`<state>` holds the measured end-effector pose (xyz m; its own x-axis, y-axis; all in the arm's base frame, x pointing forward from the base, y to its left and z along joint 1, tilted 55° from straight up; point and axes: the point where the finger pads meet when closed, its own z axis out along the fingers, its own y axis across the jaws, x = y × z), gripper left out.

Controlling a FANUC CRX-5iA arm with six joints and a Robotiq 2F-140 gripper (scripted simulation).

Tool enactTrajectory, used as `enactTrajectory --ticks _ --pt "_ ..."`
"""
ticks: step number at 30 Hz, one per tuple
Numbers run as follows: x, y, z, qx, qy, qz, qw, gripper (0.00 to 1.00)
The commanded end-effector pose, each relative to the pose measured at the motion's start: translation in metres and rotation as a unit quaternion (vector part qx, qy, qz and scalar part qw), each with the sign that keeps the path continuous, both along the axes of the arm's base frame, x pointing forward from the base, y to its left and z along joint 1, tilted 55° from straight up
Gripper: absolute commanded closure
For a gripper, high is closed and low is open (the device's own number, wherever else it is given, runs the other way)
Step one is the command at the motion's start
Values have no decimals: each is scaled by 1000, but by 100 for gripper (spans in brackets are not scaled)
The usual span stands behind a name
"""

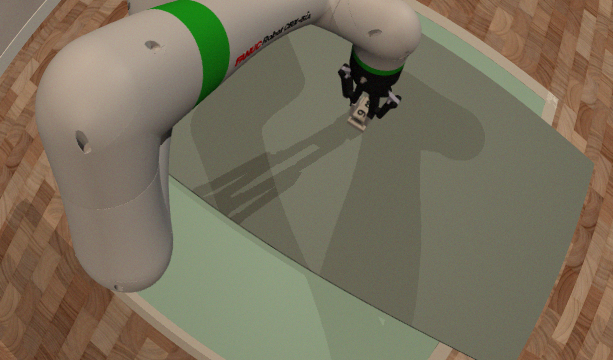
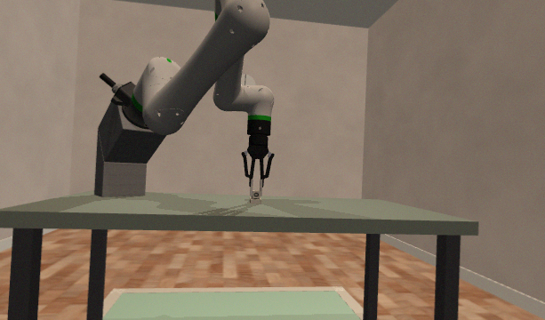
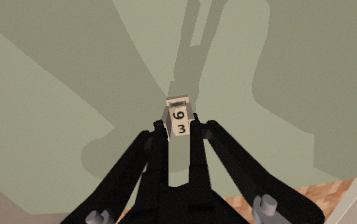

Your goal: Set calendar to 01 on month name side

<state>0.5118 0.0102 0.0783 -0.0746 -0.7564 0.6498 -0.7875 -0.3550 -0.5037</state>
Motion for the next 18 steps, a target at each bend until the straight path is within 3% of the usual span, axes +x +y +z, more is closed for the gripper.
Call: enactTrajectory --ticks 1,18 --pt "0 0 0 0 0 0 1000 84" --pt "2 -1 -1 0 0 0 1000 84"
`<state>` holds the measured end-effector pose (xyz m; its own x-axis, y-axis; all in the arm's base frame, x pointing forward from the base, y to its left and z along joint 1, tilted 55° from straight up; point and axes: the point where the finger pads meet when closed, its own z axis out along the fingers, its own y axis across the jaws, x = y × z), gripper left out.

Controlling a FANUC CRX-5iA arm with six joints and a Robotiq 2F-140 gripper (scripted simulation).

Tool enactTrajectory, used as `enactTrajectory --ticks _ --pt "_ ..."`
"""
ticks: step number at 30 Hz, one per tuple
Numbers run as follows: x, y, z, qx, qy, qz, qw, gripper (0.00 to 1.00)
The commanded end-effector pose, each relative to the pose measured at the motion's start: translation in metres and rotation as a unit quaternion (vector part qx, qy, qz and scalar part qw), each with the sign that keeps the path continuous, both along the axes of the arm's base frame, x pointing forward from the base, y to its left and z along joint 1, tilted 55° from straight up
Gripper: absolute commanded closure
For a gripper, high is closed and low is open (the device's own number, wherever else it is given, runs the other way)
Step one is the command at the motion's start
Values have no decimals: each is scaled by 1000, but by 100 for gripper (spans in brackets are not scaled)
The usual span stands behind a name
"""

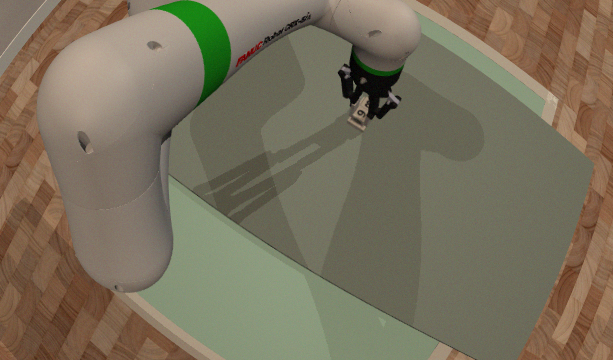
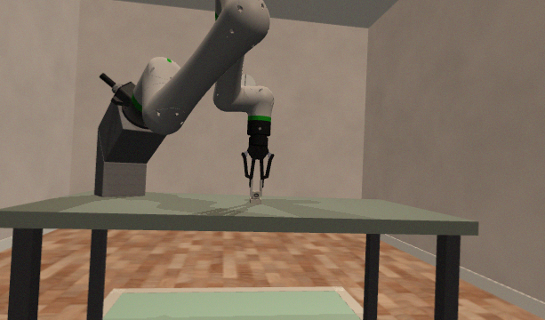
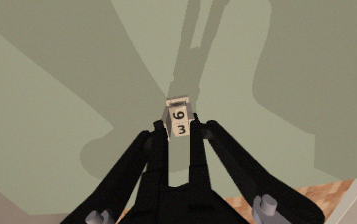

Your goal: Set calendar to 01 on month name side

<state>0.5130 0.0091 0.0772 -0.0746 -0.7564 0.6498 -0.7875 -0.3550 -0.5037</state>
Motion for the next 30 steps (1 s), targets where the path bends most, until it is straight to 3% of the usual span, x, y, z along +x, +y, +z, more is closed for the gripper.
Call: enactTrajectory --ticks 1,30 --pt "1 0 -1 0 0 0 1000 84" --pt "5 -4 -5 0 0 0 1000 84"
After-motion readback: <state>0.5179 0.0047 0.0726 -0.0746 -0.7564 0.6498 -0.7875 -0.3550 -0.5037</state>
